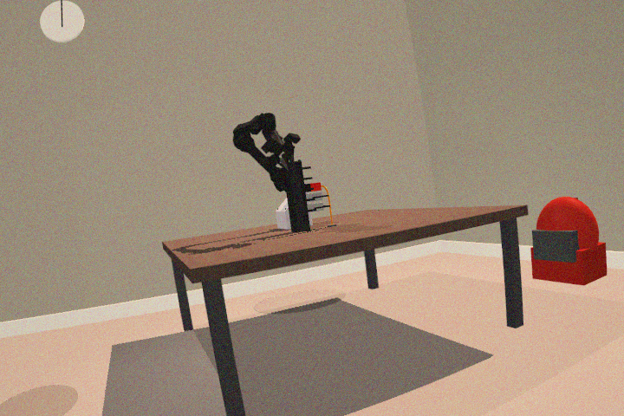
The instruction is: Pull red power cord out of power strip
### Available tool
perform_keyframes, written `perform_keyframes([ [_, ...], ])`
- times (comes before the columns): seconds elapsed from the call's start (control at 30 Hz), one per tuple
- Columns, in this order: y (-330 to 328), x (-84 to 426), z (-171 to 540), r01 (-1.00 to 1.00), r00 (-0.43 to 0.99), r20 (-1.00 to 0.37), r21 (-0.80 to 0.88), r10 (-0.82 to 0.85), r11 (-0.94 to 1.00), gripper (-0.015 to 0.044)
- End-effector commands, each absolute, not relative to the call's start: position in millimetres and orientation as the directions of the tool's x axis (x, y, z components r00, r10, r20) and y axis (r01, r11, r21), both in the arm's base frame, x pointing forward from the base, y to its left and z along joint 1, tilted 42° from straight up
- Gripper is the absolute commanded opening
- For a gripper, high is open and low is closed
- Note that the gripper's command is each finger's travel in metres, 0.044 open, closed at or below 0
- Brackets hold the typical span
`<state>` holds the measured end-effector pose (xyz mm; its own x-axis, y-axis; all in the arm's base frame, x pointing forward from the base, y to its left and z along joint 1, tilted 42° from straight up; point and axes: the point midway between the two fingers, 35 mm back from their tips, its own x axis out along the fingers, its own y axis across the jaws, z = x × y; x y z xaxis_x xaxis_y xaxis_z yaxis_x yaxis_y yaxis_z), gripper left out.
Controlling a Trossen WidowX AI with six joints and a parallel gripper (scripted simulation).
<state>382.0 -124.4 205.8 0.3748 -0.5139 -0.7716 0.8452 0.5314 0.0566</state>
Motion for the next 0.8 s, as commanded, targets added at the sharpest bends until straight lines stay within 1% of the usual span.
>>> perform_keyframes([
  [0.0,-71.5,403.5,192.7,0.708,0.431,-0.782,-0.016,-0.451,0.706,0.0160],
  [0.13,-36.3,405.7,167.1,0.534,0.407,-0.814,-0.154,-0.413,0.831,0.0160],
  [0.23,-15.6,402.9,149.0,0.385,0.379,-0.834,-0.252,-0.401,0.888,0.0160],
  [0.33,14.7,392.0,118.4,0.084,0.317,-0.859,-0.396,-0.401,0.914,0.0160],
  [0.43,27.7,380.5,98.3,-0.136,0.263,-0.869,-0.464,-0.420,0.875,0.0160],
  [0.5,29.5,367.9,81.9,-0.313,0.201,-0.871,-0.492,-0.449,0.813,0.0160],
  [0.57,27.7,348.8,60.8,-0.523,0.105,-0.863,-0.470,-0.493,0.711,0.0160],
  [0.67,22.5,315.2,32.7,-0.811,-0.044,-0.819,-0.305,-0.572,0.499,0.0160],
  [0.77,17.9,292.8,19.1,-0.930,-0.132,-0.769,-0.122,-0.625,0.346,0.0160],
])
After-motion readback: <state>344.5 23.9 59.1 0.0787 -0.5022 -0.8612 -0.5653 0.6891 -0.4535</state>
